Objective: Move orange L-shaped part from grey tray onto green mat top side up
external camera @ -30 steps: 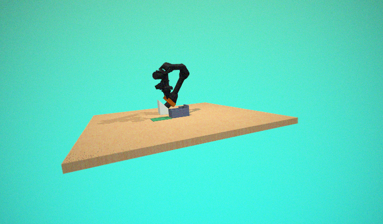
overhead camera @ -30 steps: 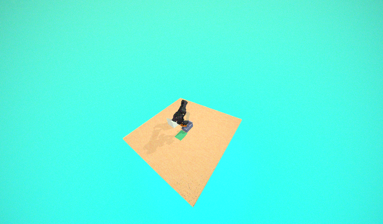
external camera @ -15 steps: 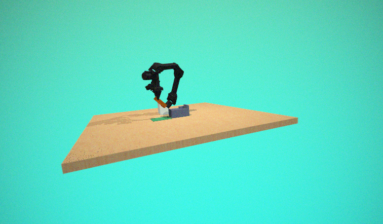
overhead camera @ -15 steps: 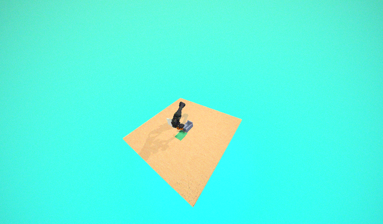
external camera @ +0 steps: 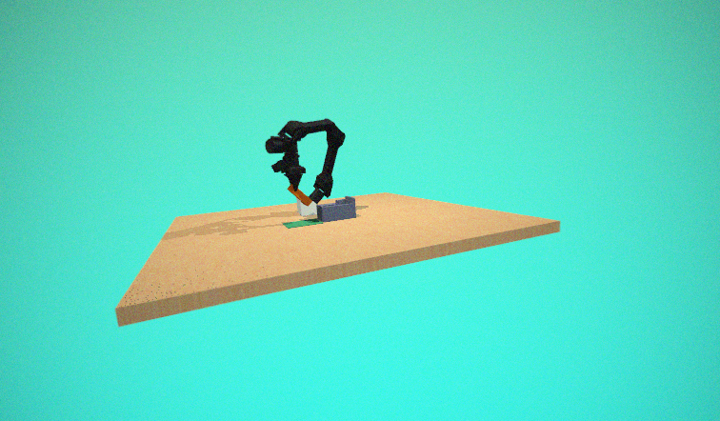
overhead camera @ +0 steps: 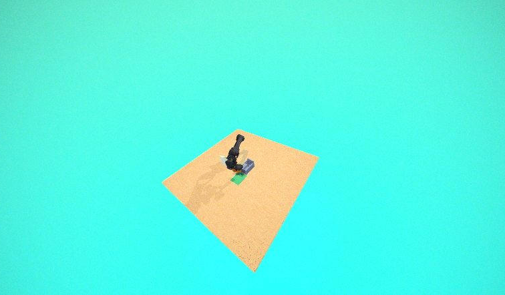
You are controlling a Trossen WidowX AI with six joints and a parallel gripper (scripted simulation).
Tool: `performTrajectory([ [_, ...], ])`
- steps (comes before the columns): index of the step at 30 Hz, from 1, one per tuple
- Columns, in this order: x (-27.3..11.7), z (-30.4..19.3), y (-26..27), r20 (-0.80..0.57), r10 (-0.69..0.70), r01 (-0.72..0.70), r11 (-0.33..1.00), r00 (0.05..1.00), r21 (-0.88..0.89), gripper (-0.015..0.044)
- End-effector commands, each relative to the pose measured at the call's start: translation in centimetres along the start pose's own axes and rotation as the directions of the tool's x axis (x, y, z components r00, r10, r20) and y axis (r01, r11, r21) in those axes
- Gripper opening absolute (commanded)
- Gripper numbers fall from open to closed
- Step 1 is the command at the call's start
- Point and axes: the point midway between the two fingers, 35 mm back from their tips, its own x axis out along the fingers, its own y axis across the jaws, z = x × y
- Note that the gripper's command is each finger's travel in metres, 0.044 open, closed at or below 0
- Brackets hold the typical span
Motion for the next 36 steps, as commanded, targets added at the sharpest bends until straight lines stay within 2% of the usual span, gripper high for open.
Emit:
performTrajectory([
  [1, 0.6, -0.1, 0.0, -0.004, 0.002, -0.002, 1.000, 1.000, 0.005, 0.0000],
  [36, 6.3, -0.1, 0.0, -0.005, 0.003, -0.003, 1.000, 1.000, 0.004, 0.0000],
])
